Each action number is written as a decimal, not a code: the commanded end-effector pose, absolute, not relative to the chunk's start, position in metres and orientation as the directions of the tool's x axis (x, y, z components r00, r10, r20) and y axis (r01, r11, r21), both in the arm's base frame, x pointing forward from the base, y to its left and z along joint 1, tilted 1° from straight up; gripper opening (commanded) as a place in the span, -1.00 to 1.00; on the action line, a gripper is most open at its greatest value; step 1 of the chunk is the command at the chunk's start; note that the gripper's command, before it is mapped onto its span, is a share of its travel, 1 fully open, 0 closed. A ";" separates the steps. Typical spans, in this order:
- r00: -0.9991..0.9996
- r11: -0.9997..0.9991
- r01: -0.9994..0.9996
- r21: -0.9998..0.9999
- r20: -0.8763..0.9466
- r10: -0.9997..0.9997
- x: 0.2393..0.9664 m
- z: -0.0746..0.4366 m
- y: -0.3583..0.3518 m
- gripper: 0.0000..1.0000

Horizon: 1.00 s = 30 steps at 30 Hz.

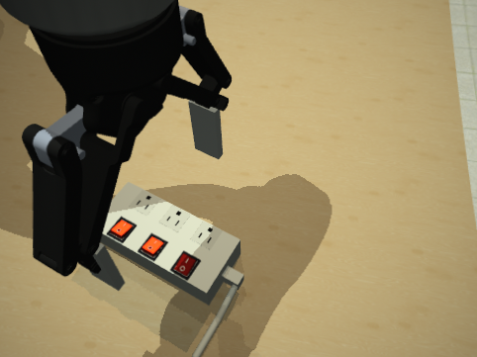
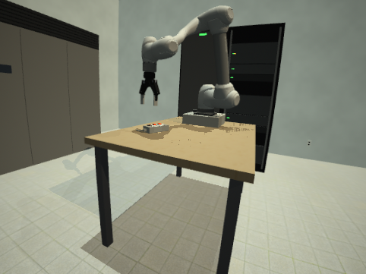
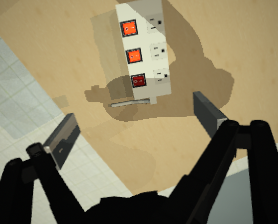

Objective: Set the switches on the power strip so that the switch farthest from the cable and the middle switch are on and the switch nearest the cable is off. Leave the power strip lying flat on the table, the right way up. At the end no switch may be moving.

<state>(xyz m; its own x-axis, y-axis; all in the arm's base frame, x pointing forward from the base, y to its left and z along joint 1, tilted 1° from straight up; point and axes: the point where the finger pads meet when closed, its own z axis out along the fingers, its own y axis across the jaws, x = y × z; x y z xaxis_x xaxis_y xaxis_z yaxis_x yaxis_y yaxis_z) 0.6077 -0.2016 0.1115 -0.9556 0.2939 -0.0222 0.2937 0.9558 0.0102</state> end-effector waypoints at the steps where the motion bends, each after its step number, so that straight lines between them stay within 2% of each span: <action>1: -0.956 0.956 0.294 0.010 -0.022 0.294 0.608 0.120 -0.202 1.00; 30: -0.956 0.956 0.294 0.010 -0.022 0.294 0.607 0.123 -0.202 1.00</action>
